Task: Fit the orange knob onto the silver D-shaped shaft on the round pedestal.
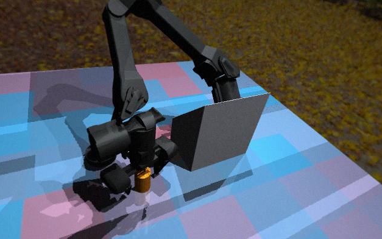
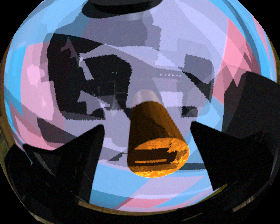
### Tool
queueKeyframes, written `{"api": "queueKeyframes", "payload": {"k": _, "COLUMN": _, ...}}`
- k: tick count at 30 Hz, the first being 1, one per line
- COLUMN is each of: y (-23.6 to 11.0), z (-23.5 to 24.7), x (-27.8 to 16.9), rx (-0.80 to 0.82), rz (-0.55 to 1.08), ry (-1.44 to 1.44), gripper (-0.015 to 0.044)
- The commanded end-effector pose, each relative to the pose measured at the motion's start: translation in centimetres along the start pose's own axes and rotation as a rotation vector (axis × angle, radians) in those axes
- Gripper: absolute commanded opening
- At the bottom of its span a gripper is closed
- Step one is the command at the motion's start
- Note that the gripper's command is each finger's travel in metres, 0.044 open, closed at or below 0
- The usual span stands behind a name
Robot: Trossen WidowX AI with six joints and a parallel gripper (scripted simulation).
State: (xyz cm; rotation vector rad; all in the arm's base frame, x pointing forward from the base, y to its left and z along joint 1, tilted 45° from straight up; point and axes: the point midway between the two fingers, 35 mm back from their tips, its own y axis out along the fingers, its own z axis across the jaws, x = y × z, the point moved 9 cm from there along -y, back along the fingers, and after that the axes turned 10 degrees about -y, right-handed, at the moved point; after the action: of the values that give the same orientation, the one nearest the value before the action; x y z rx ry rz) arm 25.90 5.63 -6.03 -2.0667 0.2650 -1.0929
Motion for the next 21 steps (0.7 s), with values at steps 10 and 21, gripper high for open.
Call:
{"api": "queueKeyframes", "payload": {"k": 10, "y": 0.83, "z": -0.15, "x": -0.02, "rx": -0.002, "rz": -0.006, "ry": -0.003, "gripper": 0.0282}}
{"api": "queueKeyframes", "payload": {"k": 21, "y": 0.83, "z": -0.15, "x": -0.02, "rx": -0.002, "rz": -0.006, "ry": -0.003, "gripper": 0.0111}}
